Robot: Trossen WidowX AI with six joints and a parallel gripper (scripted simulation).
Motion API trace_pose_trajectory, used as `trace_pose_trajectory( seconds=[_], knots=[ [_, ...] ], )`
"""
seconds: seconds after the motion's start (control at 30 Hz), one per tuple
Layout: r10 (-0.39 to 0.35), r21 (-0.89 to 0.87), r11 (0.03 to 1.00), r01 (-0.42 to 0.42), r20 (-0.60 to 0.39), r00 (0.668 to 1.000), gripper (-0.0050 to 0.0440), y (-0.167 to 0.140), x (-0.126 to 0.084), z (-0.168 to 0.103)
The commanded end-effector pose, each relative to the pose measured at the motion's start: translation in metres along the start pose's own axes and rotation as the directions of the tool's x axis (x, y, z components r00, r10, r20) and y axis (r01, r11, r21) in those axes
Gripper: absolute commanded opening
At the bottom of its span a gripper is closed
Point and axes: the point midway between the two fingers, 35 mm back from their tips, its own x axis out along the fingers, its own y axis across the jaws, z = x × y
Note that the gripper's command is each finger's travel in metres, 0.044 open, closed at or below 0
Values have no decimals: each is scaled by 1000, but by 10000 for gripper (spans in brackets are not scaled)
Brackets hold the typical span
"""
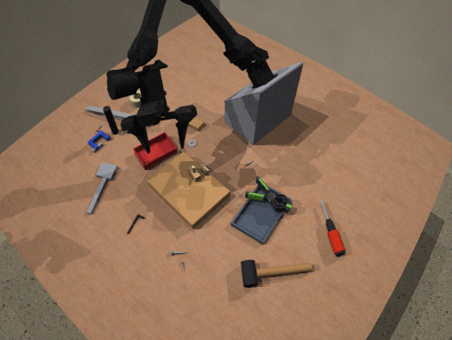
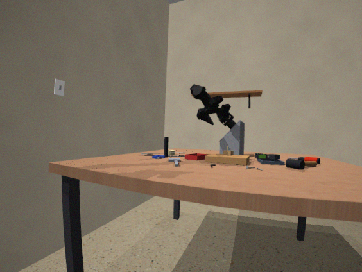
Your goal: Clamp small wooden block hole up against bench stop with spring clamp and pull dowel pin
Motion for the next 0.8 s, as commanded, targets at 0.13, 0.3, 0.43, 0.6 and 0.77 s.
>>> trace_pose_trajectory(
  seconds=[0.13, 0.3, 0.43, 0.6, 0.77],
  knots=[
    [0, 94, 995, 8, -88, 996, 440, 7, 12, -4],
    [-2, 130, 991, 18, -122, 993, 440, 11, 16, -6],
    [-7, 175, 984, 36, -166, 986, 440, 15, 21, -8],
    [-16, 228, 971, 67, -219, 975, 440, 19, 27, -12],
    [-23, 256, 962, 89, -251, 968, 440, 22, 30, -14]
  ],
)
